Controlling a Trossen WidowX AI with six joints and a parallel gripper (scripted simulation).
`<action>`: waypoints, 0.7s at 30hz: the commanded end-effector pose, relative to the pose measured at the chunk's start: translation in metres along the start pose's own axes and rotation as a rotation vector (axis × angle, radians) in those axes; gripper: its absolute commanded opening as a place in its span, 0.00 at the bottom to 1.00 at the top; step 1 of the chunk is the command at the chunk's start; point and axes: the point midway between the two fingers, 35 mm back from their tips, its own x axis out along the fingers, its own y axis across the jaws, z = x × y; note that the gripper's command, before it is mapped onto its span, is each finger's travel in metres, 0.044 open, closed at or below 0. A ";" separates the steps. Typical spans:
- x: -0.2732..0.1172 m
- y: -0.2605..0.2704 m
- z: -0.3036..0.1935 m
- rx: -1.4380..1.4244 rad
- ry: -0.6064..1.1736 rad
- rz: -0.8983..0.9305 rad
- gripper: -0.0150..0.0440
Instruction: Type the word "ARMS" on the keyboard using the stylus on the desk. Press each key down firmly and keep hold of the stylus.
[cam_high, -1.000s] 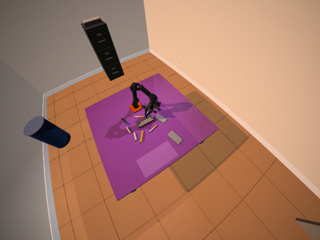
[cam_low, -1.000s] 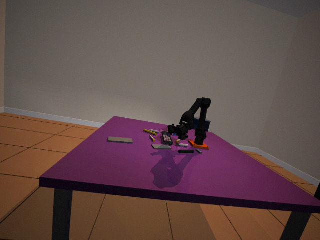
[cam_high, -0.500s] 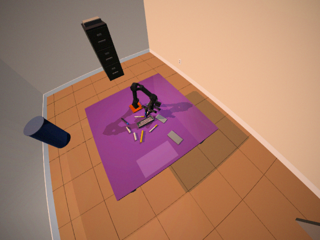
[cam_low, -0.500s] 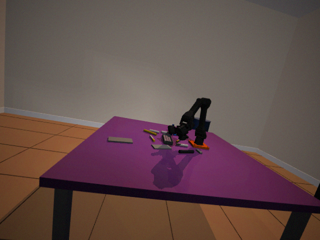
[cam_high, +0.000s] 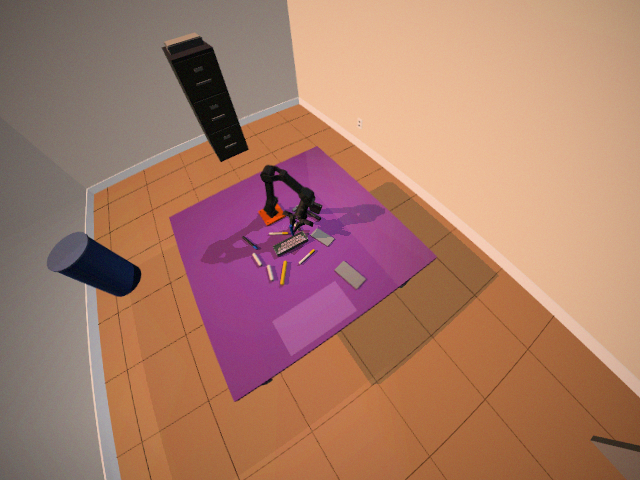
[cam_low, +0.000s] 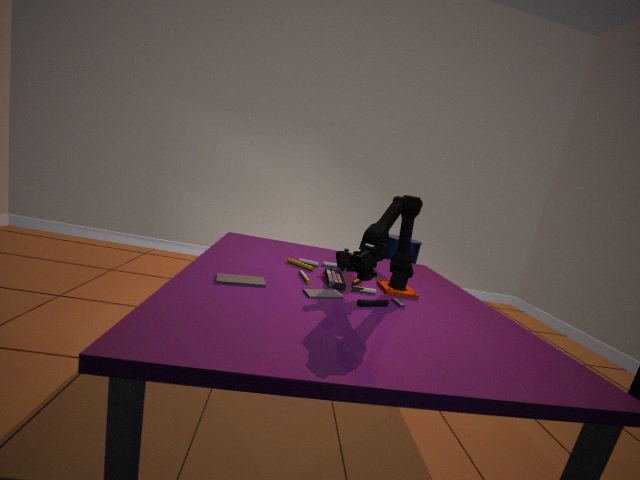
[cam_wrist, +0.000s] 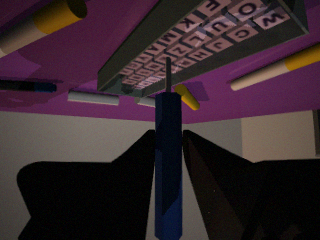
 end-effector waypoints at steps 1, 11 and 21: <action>0.001 0.001 0.002 0.005 -0.004 0.003 0.39; 0.003 0.001 0.006 0.005 -0.004 0.003 0.39; 0.005 0.001 0.010 0.005 -0.004 0.003 0.39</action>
